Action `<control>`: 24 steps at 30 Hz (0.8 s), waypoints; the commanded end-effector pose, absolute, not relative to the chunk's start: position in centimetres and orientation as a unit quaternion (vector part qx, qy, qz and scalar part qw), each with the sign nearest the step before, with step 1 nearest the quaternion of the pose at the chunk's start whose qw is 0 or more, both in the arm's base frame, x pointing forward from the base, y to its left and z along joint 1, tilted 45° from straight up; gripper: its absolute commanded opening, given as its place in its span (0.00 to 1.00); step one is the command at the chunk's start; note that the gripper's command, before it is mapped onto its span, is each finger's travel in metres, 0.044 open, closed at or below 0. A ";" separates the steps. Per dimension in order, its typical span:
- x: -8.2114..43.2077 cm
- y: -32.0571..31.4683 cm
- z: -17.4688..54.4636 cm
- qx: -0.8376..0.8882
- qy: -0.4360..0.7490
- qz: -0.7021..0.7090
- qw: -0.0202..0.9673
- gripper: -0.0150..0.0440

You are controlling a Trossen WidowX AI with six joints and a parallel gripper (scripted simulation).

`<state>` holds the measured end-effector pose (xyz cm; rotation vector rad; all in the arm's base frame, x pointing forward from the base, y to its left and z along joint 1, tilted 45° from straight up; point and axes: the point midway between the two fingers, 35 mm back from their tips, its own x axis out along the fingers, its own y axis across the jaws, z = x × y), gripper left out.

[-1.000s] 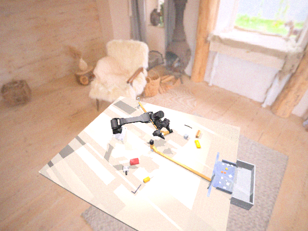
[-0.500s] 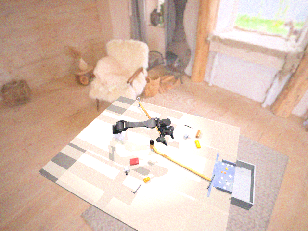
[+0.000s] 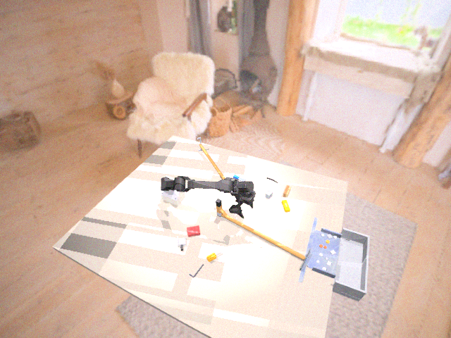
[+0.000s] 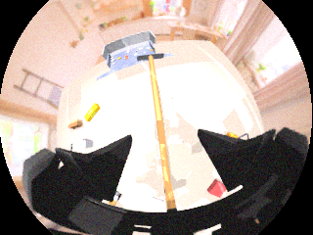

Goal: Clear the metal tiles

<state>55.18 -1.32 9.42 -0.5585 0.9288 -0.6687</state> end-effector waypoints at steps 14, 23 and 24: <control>56.0 -7.9 5.1 -0.216 0.488 -0.352 0.769 1.00; 55.7 -11.5 2.8 -0.191 0.515 -0.373 0.748 1.00; 55.6 -11.8 2.6 -0.188 0.517 -0.374 0.746 1.00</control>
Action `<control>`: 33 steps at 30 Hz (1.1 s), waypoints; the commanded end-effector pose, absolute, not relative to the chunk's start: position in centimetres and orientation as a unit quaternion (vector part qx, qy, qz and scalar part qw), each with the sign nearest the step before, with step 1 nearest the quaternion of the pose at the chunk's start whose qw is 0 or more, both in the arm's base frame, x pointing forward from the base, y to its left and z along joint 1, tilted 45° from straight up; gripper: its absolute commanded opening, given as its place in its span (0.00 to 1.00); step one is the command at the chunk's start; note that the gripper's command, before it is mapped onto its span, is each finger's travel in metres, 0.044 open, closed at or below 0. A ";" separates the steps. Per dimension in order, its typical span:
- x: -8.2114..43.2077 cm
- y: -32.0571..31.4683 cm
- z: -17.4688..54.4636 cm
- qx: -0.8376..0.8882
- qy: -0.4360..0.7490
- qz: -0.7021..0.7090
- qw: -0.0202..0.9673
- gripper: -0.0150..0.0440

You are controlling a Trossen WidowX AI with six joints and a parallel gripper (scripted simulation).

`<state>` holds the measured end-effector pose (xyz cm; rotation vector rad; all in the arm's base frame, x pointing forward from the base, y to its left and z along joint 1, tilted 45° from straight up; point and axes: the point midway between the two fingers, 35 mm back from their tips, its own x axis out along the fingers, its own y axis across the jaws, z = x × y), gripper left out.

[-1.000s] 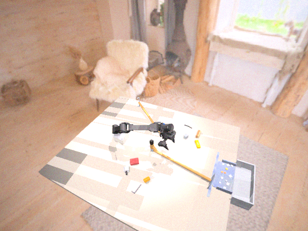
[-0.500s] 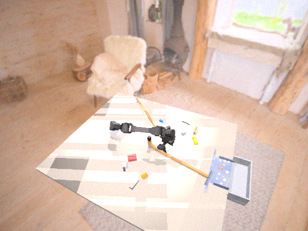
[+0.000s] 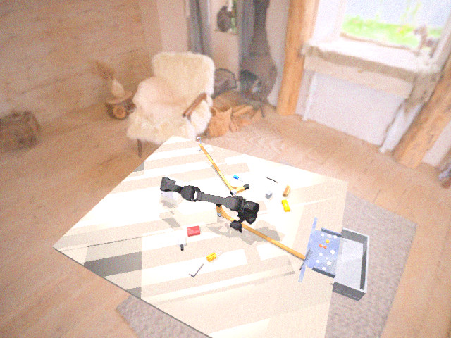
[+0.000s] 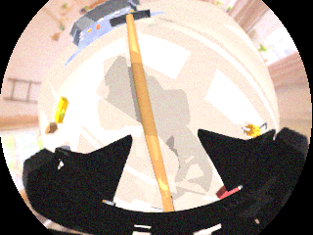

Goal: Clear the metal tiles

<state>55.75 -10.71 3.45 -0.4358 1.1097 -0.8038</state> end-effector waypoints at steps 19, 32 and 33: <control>54.4 -8.5 3.8 -0.202 0.505 -0.365 0.756 1.00; 52.9 -5.6 4.9 -0.215 0.492 -0.354 0.765 1.00; 52.7 -5.4 5.0 -0.216 0.491 -0.353 0.766 1.00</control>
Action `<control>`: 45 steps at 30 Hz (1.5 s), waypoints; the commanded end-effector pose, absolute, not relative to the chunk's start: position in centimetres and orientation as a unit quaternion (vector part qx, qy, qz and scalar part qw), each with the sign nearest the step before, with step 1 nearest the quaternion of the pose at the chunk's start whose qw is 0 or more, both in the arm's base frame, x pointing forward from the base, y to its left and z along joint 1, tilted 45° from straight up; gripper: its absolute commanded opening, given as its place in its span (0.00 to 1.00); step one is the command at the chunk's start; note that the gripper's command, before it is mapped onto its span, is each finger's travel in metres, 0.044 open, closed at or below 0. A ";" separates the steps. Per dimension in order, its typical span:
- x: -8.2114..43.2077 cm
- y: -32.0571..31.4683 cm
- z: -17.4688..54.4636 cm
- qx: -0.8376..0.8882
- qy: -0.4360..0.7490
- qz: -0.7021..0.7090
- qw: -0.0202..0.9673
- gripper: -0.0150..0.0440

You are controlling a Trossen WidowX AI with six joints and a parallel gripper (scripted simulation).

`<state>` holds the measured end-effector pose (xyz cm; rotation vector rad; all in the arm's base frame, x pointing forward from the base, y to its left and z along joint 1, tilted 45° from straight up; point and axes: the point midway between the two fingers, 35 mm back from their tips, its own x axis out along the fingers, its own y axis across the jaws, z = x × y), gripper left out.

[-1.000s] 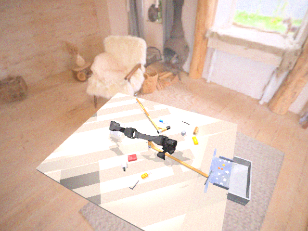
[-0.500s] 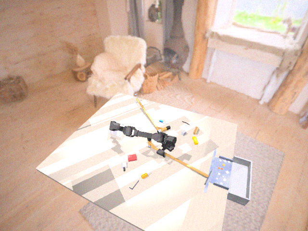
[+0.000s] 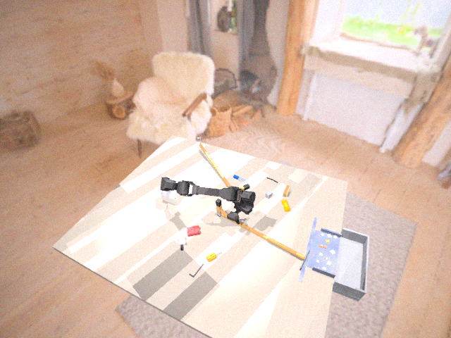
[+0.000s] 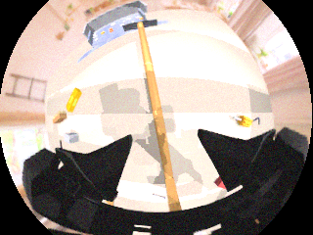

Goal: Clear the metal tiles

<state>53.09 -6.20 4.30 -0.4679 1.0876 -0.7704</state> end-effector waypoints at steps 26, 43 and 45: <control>48.2 -0.4 6.6 -0.242 0.464 -0.331 0.786 1.00; 44.5 2.1 7.3 -0.257 0.444 -0.315 0.798 1.00; 44.1 2.3 7.3 -0.259 0.442 -0.313 0.800 1.00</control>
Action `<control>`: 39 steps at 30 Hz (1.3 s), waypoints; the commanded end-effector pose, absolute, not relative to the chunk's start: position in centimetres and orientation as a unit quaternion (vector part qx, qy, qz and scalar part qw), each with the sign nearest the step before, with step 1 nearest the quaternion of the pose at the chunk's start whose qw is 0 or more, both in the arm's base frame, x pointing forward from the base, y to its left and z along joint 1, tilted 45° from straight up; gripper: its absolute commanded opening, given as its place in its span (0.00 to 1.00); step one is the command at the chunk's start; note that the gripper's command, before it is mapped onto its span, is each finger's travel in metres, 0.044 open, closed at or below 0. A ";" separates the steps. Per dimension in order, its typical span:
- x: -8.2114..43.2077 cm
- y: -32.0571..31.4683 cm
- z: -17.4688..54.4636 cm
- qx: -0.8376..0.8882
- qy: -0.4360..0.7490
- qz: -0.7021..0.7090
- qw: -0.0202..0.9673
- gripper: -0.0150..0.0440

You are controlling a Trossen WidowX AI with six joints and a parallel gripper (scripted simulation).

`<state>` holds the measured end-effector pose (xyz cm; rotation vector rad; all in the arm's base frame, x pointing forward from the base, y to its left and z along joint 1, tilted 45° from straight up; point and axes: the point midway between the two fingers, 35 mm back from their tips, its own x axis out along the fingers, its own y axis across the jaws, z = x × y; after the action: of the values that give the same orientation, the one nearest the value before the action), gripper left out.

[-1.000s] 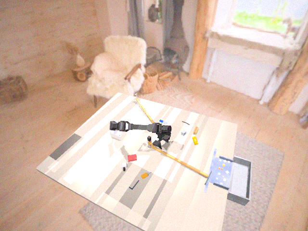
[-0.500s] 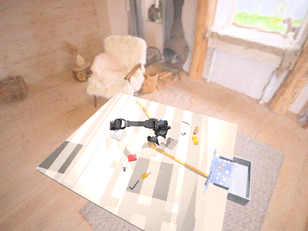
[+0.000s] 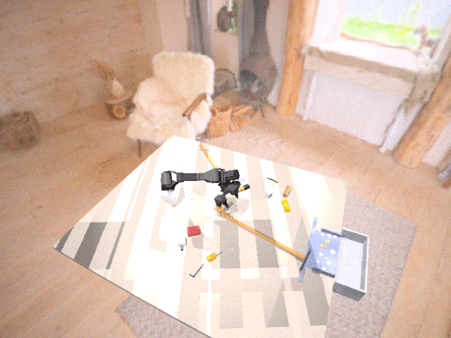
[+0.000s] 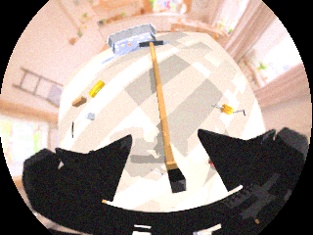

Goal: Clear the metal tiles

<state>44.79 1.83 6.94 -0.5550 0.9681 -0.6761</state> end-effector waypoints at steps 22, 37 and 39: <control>38.7 4.3 7.6 -0.276 0.416 -0.292 0.816 1.00; 35.0 4.8 7.5 -0.287 0.397 -0.277 0.827 1.00; 34.5 4.8 7.5 -0.288 0.395 -0.274 0.828 1.00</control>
<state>35.29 4.70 7.30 -0.6154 0.8572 -0.5871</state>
